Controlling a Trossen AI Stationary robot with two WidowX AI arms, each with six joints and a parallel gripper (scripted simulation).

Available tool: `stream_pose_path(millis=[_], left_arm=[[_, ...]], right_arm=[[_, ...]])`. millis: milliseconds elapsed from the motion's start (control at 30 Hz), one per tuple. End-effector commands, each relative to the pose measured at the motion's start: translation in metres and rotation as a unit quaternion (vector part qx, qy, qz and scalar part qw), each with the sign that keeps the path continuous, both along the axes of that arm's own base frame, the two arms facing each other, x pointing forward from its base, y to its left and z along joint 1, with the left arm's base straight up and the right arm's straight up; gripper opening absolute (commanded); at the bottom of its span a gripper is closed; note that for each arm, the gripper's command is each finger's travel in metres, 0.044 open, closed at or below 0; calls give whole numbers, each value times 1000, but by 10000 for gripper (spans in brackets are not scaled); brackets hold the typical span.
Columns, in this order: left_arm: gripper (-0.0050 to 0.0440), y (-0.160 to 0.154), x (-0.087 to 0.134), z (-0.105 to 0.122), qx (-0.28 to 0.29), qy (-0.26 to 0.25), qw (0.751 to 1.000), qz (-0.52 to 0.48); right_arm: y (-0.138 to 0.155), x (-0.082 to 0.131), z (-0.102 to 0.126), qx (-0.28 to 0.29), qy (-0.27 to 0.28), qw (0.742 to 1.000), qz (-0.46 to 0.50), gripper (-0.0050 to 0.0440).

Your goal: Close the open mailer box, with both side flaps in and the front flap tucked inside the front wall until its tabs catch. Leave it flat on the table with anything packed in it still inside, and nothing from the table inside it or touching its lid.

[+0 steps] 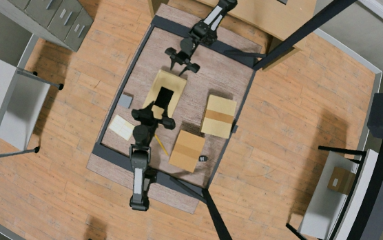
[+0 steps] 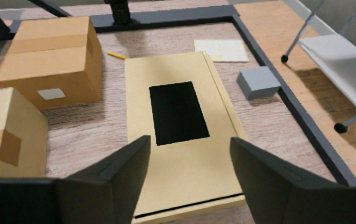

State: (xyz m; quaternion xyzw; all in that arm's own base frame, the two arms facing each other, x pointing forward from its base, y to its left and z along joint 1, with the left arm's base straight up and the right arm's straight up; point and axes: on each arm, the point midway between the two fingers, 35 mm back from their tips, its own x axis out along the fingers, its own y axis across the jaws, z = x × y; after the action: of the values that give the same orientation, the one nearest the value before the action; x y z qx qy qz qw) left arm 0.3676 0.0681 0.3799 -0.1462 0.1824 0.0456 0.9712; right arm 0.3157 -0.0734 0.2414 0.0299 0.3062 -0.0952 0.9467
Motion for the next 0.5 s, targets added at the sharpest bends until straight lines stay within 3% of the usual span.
stream_pose_path(millis=[0,167,467], left_arm=[[300,-12,-15,28,50,8,999,4],[300,-35,-49,56,130,29,991,-11],[300,-36,-47,52,132,38,990,-12]], right_arm=[[0,-1,11,-3,-17,1000,0,240],[0,-1,11,-3,-17,1000,0,240],[0,-1,11,-3,-17,1000,0,240]])
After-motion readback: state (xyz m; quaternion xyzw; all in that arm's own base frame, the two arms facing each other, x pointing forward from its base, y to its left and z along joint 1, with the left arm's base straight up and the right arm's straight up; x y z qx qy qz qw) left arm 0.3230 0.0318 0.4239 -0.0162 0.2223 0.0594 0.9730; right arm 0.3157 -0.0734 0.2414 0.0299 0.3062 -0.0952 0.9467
